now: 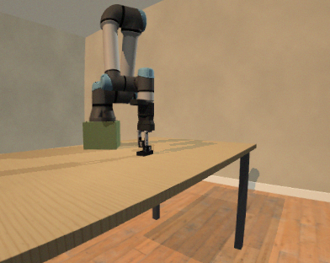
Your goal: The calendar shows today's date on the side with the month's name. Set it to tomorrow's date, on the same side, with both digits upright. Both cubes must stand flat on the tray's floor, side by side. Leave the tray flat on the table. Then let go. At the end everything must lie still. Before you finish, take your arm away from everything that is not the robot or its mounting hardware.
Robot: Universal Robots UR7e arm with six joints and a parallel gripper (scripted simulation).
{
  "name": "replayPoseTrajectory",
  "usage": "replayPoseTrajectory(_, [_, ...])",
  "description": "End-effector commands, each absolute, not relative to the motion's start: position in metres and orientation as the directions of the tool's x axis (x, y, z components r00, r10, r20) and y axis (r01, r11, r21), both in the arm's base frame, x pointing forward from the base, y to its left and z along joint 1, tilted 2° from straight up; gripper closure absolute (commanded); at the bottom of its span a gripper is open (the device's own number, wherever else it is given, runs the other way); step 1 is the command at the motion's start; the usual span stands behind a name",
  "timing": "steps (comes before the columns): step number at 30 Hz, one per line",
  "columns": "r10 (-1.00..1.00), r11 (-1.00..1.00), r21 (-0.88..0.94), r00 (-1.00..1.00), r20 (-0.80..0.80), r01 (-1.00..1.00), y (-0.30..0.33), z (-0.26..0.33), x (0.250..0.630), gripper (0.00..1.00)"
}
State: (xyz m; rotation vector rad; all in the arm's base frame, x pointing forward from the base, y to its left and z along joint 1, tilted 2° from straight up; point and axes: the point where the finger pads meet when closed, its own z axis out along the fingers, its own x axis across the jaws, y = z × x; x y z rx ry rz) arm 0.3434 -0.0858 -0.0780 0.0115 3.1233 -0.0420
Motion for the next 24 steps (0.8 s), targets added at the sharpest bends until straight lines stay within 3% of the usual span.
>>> replayPoseTrajectory(1, [0.007,1.0,-0.027,-1.0,-0.019,0.008,-0.086,-0.083,0.344,0.43])
replayPoseTrajectory(24, [0.007,1.0,-0.027,-1.0,-0.019,0.008,-0.086,-0.094,0.344,0.43])
